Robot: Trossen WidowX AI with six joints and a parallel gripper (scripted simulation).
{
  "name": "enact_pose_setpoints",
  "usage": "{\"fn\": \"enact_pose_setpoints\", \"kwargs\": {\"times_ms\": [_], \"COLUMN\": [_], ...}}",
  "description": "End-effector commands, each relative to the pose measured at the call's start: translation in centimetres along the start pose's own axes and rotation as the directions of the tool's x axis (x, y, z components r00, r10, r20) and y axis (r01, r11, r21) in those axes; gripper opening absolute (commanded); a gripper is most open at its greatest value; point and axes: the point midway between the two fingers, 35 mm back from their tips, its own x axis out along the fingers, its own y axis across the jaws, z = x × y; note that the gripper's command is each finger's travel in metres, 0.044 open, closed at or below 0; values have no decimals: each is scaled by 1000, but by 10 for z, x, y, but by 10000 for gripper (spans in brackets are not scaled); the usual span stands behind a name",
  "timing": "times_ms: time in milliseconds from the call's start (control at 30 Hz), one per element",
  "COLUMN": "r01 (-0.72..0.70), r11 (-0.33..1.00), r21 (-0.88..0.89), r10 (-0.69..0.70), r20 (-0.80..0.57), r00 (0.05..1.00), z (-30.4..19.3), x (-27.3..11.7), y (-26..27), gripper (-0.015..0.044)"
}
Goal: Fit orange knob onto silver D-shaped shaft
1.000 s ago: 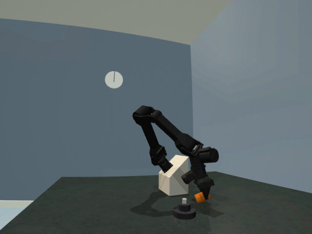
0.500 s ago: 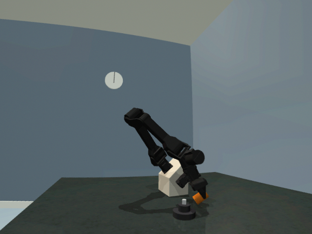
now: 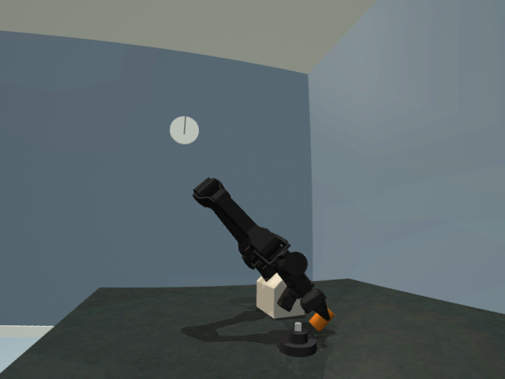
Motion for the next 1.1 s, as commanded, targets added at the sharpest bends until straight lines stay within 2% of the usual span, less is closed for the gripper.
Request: {"fn": "enact_pose_setpoints", "kwargs": {"times_ms": [0, 533, 700, 800, 1067], "r01": [-4, -2, -3, -2, -2], "r11": [1000, 1000, 1000, 1000, 1000], "r21": [-6, -7, -7, -11, -11], "r10": [4, 0, 1, -1, -1], "r20": [-51, -289, -233, -256, -256], "r00": [999, 957, 972, 967, 967], "z": [4, 18, 17, 16, 16], "x": [-3, -10, -11, -9, -9], "y": [-1, -2, -1, -1, -1], "gripper": [179, 179, 179, 258, 260]}}
